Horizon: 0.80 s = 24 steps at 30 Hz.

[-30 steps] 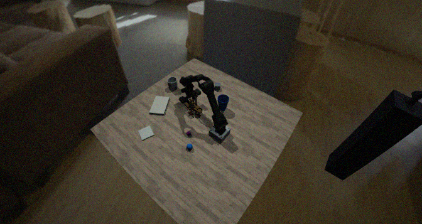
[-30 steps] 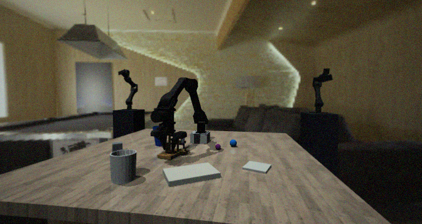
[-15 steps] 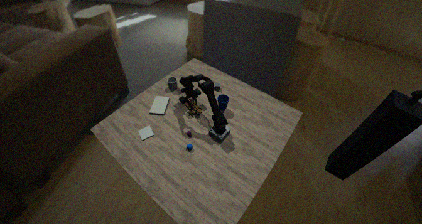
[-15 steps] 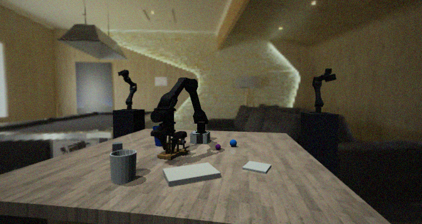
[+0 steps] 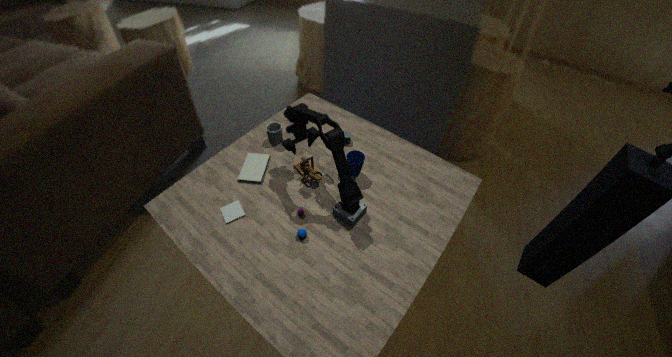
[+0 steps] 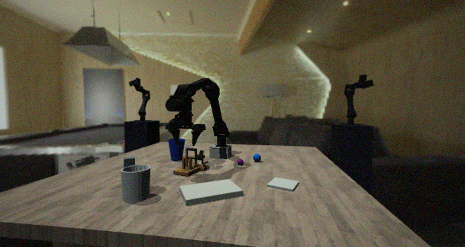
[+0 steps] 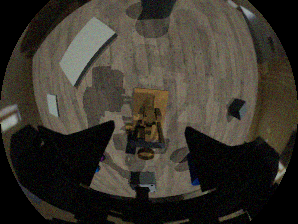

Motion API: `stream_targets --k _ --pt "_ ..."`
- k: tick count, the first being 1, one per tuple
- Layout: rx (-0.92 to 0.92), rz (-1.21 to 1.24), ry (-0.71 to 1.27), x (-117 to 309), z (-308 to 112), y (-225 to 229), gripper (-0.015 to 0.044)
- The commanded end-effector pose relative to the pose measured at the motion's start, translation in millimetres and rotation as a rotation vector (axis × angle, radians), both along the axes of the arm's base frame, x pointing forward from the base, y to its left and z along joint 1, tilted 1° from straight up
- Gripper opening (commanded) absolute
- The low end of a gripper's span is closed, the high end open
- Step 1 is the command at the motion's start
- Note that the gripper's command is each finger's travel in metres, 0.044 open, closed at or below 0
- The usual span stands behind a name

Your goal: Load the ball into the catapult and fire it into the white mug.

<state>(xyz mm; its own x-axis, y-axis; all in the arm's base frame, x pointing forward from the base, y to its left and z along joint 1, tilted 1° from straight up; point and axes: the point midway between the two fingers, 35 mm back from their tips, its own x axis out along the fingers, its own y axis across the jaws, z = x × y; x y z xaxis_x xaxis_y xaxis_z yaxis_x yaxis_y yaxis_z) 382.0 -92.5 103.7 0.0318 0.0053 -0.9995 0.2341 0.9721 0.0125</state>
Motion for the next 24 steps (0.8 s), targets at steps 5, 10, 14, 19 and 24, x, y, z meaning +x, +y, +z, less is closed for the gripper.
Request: stream_targets --k 5,10,14,19,24 --pt "0.002 0.0 0.008 -0.7 3.2 0.1 0.044" --pt "-0.002 0.0 -0.007 -6.6 53.1 1.0 0.044" --pt "0.005 0.015 0.017 -7.8 26.3 26.2 0.0361" --pt "0.007 0.069 0.016 -34.2 7.4 105.7 0.03" --pt "0.01 0.123 0.016 -80.5 -15.2 169.9 0.03"
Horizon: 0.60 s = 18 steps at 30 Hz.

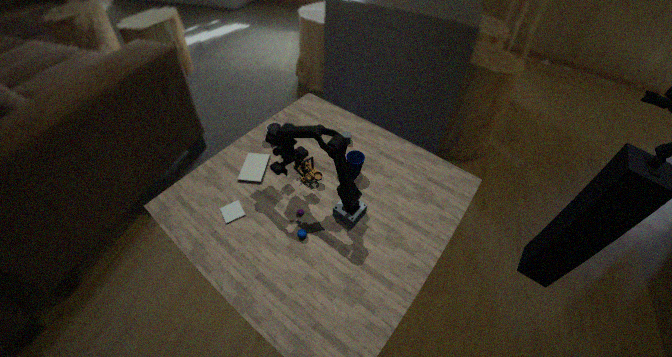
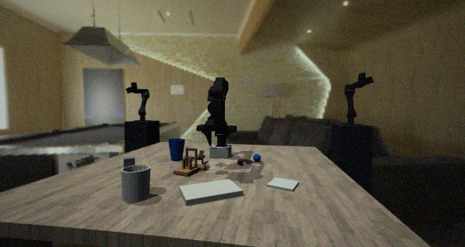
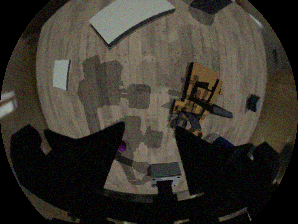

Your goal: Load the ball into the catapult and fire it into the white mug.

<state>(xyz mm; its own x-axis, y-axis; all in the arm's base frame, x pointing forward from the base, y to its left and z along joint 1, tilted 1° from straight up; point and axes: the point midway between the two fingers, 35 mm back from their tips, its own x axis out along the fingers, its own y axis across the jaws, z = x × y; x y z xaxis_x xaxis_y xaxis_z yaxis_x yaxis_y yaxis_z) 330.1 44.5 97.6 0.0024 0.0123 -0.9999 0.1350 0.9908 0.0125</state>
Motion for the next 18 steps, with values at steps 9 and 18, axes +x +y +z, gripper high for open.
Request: stream_targets --k 9,18 --pt "0.012 0.117 -0.009 -134.2 -56.9 96.5 0.03" --pt "0.013 0.123 -0.009 -138.7 -70.7 100.2 0.03"
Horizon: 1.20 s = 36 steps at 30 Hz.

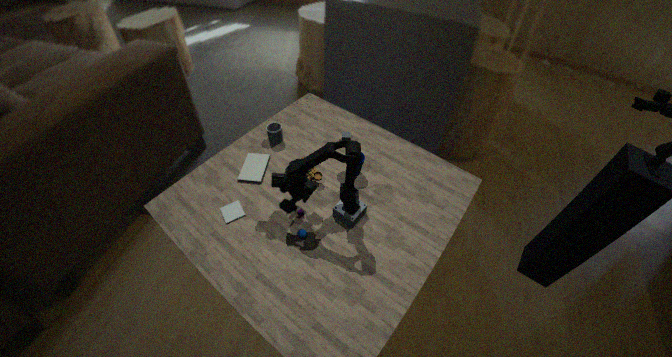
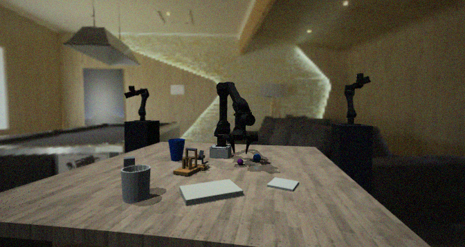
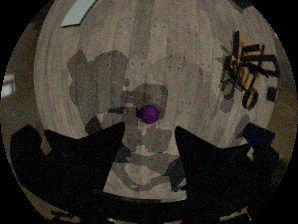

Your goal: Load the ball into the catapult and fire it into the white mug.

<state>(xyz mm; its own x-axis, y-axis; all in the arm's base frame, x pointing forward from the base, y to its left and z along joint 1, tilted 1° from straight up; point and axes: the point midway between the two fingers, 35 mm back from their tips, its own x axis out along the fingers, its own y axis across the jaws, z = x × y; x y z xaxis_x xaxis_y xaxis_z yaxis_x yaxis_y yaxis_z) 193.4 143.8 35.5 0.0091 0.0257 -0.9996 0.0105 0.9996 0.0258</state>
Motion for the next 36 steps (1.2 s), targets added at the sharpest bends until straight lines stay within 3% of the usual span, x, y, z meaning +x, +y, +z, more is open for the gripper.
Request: stream_targets --k 1,30,36 --pt "0.0 -0.001 0.0 -2.1 -12.1 1.0 0.03" --pt "0.0 -0.001 0.001 -1.7 -52.4 2.0 0.03" --pt "0.0 -0.001 0.001 -1.7 -52.4 2.0 0.0142"
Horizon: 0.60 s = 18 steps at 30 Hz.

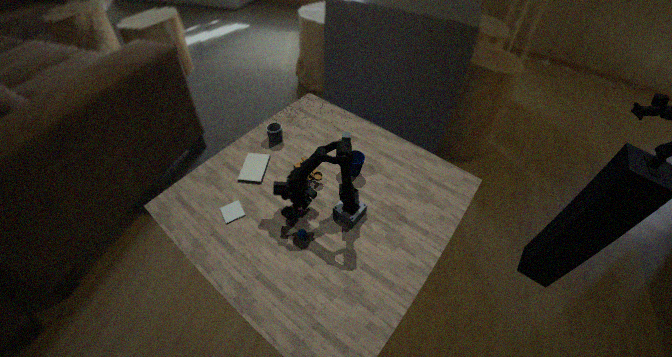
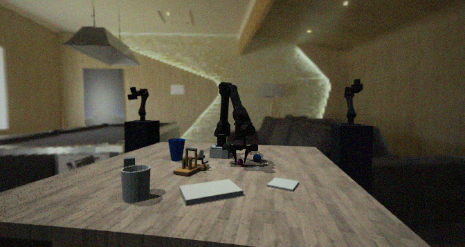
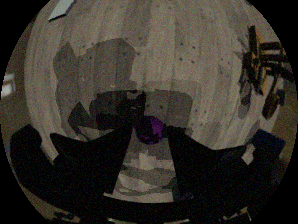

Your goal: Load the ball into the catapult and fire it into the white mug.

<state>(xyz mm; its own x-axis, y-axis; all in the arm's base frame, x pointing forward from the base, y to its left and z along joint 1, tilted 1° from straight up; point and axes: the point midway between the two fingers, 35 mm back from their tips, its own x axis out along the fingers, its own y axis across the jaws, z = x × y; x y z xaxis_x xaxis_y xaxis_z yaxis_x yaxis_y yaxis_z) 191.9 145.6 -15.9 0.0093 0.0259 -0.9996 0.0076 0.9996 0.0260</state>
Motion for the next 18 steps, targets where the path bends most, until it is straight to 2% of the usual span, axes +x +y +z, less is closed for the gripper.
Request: stream_targets --k 1,7,11,18 --pt "0.0 -0.004 0.001 -0.2 -1.1 0.1 0.0136" --pt "0.0 -0.004 0.001 -0.2 -1.1 0.1 0.0096" --pt "0.0 -0.004 0.001 1.2 8.4 1.2 0.0" --pt "0.0 -0.004 0.0 2.6 56.9 2.4 0.0"
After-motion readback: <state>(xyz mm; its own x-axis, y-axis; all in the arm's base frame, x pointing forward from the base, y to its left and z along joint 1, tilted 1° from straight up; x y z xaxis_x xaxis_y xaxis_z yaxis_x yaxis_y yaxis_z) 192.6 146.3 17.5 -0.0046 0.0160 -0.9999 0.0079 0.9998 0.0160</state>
